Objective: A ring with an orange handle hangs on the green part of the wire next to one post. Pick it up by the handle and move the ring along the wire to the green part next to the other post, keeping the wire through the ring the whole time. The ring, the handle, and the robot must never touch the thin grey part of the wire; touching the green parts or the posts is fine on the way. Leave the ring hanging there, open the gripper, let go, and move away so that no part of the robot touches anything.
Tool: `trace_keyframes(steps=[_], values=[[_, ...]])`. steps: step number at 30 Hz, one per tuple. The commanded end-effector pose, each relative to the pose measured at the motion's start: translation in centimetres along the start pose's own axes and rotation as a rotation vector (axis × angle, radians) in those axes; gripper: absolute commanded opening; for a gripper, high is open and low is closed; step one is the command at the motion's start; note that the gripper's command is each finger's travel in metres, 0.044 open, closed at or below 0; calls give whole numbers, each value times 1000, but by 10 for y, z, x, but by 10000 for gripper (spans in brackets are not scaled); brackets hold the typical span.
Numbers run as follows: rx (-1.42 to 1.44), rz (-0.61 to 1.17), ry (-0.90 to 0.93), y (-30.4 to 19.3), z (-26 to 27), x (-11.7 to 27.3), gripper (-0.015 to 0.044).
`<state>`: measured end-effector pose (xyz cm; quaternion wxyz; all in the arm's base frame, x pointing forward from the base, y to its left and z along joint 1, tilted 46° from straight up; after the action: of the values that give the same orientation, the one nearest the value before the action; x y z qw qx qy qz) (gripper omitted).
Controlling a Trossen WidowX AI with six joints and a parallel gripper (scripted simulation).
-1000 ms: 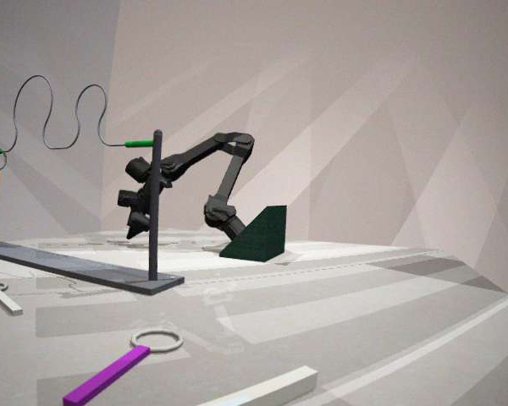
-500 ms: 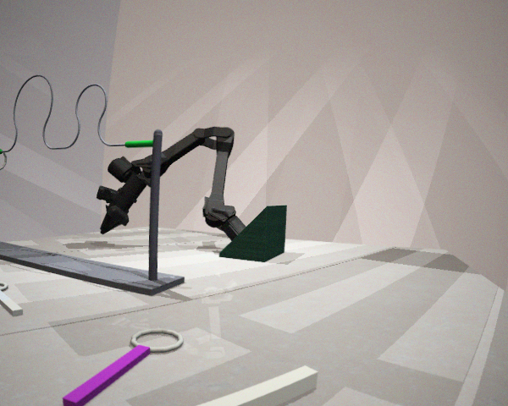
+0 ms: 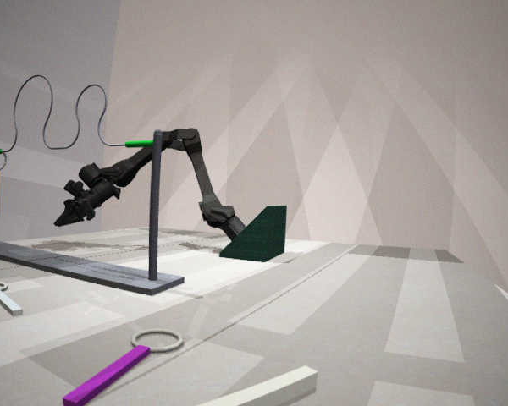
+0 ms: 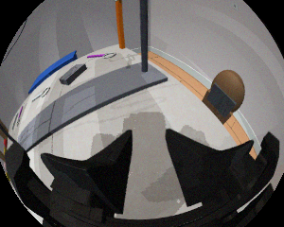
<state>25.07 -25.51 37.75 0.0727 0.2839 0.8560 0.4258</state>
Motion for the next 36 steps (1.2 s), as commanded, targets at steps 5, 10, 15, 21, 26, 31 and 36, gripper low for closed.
trace_keyframes(steps=[5, 10, 15, 21, 26, 31, 36], values=[[80, -251, 203, 26, -13, -46, 160], [136, -409, 322, 33, -20, -67, 160], [195, -562, 435, 32, -25, -84, 160], [203, -583, 451, 31, -25, -85, 160], [202, -584, 450, 44, -20, -88, 160], [198, -587, 448, 90, -3, -93, 160], [197, -588, 447, 96, -1, -93, 160]])
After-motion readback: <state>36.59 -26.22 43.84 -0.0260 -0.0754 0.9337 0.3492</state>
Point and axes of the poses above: the point midway between the two fingers, 35 mm back from their tips, its own x axis back along the fingers, its own z axis across the jaws, y = z × x, the point moved 2 cm from there along x, back along the fingers
